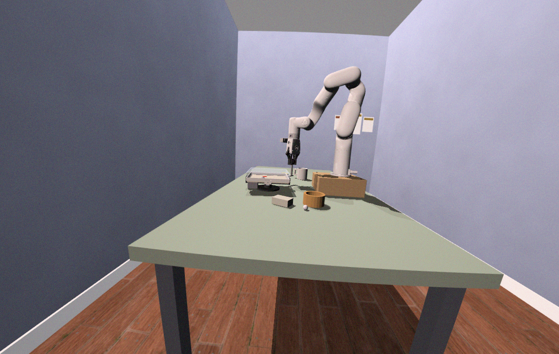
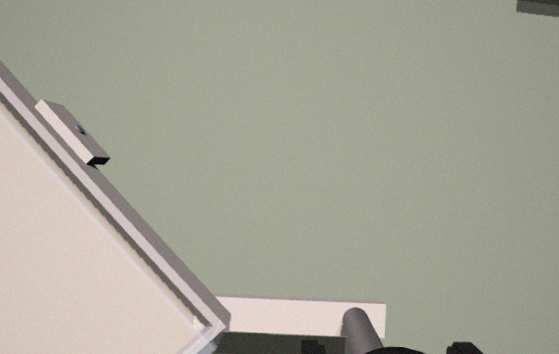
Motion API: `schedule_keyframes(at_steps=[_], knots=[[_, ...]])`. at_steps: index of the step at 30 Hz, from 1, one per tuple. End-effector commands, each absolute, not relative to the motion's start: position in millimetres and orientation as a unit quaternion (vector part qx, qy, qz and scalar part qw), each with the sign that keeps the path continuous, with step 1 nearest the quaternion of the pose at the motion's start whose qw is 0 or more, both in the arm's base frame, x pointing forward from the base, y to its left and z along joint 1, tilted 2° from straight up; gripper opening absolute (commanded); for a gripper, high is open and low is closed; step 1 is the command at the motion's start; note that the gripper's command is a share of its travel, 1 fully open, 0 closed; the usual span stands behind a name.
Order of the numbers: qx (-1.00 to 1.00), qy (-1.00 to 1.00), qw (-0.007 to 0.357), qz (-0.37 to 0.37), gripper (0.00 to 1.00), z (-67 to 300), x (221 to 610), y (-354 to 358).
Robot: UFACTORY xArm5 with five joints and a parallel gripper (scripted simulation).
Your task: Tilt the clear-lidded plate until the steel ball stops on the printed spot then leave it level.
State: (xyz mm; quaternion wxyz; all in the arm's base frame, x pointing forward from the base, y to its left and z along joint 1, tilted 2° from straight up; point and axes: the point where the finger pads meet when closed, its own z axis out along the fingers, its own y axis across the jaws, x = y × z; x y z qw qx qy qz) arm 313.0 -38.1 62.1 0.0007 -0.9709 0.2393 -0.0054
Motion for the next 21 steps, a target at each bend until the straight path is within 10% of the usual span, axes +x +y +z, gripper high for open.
schedule_keyframes(at_steps=[1,21], knots=[[-0.971,0.239,0.001,-0.007,0.0,63.1,314.2,-38.4],[-0.972,0.236,0.001,-0.007,0.0,63.8,313.1,-37.4]])
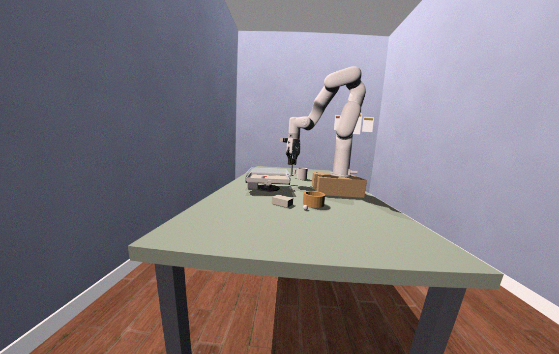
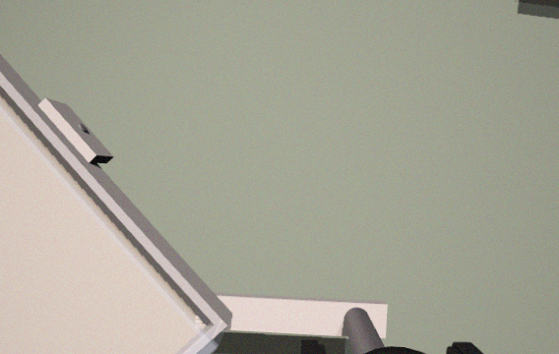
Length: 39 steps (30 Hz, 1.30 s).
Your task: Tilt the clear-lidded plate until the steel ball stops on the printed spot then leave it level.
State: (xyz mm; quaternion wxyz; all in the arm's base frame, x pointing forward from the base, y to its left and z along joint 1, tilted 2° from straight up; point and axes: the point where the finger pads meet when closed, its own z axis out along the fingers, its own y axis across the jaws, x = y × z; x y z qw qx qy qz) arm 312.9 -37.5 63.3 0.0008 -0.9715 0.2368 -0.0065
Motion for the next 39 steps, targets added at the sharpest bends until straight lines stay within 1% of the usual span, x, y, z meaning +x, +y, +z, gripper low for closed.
schedule_keyframes(at_steps=[1,39], knots=[[-0.972,0.236,0.001,-0.007,0.0,63.8,313.1,-37.4],[-0.972,0.236,0.001,-0.007,0.0,64.3,313.7,-37.5]])
